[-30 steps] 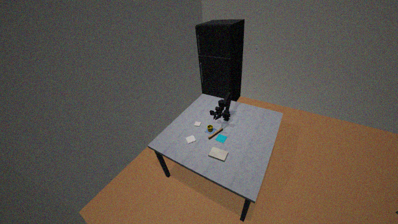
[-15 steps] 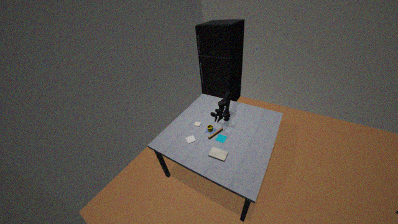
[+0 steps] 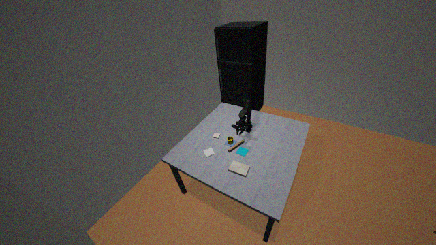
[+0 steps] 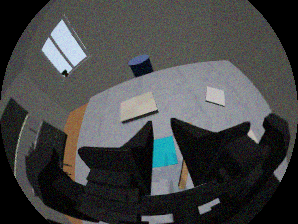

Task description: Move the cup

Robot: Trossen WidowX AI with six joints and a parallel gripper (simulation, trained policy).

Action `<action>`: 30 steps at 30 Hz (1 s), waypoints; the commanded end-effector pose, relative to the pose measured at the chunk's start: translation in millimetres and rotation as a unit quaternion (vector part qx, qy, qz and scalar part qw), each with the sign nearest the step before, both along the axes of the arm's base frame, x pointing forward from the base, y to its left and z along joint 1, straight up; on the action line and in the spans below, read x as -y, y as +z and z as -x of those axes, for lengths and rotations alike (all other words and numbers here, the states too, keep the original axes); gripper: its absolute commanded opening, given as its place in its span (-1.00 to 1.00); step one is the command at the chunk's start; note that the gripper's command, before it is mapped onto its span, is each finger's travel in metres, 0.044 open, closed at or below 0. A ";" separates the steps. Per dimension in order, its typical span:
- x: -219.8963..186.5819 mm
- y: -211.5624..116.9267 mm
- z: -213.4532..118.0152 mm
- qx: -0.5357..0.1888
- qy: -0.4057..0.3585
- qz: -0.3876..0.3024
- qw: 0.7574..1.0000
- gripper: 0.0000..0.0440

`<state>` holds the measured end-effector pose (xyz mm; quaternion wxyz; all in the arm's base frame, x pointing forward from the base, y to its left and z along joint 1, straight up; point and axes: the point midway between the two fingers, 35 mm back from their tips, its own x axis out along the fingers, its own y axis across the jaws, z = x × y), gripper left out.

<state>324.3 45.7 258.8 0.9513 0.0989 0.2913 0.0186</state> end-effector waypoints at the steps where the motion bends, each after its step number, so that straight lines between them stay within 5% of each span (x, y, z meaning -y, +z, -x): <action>1: -1.8 -5.2 -0.2 -0.031 -0.003 -0.003 1.000 -0.51; 30: 9.3 -39.5 17.8 -0.259 -0.011 0.045 0.965 -0.36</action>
